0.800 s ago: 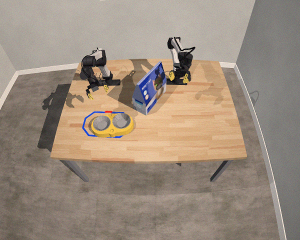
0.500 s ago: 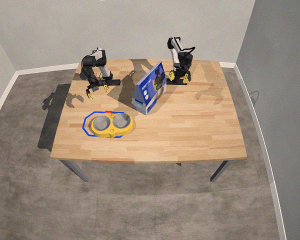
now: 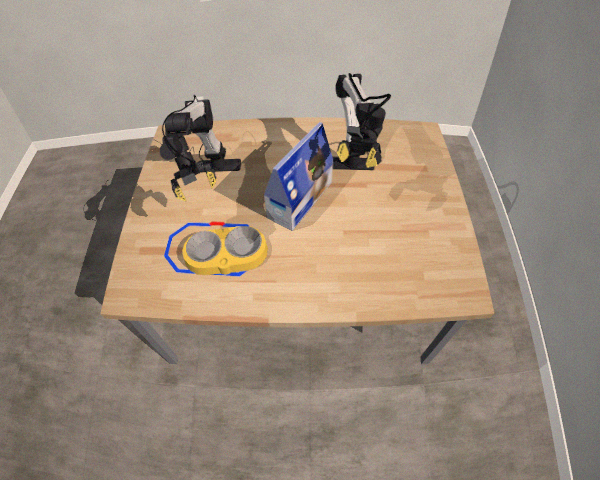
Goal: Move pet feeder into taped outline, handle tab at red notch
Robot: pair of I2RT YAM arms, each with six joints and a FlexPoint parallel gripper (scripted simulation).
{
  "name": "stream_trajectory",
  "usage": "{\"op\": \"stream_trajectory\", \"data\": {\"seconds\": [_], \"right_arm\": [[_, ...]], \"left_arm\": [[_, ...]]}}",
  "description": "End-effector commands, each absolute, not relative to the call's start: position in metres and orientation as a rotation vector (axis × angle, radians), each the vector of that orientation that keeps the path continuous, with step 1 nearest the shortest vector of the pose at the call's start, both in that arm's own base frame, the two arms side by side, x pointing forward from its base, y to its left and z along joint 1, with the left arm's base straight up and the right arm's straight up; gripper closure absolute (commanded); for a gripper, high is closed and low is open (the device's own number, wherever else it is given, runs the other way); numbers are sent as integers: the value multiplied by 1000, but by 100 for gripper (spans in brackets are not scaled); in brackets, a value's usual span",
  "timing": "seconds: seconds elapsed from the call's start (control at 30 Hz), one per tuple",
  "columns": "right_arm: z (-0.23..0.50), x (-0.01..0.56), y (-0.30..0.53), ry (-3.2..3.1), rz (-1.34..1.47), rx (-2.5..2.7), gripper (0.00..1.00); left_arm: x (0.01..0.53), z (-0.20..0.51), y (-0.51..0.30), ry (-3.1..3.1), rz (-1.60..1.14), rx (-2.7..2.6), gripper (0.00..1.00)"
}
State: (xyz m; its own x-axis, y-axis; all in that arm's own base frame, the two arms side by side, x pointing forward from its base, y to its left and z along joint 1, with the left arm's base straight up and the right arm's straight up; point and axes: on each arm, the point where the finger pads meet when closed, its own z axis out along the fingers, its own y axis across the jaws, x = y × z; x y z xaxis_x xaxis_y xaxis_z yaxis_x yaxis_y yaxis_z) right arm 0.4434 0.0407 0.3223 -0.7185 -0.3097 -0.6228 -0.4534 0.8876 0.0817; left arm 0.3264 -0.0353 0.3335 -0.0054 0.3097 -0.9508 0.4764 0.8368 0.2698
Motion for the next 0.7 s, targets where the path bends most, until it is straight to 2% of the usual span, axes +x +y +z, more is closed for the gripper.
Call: {"op": "stream_trajectory", "data": {"seconds": [0.0, 0.23, 0.67], "right_arm": [[330, 456, 40, 2371, 224, -472, 0], [260, 479, 53, 2491, 145, -333, 0], [169, 496, 76, 2651, 61, -226, 0]], "left_arm": [[334, 338, -40, 1690, -184, 582, 0], [358, 373, -84, 1824, -288, 578, 0], [371, 417, -174, 1945, -384, 651, 0]]}}
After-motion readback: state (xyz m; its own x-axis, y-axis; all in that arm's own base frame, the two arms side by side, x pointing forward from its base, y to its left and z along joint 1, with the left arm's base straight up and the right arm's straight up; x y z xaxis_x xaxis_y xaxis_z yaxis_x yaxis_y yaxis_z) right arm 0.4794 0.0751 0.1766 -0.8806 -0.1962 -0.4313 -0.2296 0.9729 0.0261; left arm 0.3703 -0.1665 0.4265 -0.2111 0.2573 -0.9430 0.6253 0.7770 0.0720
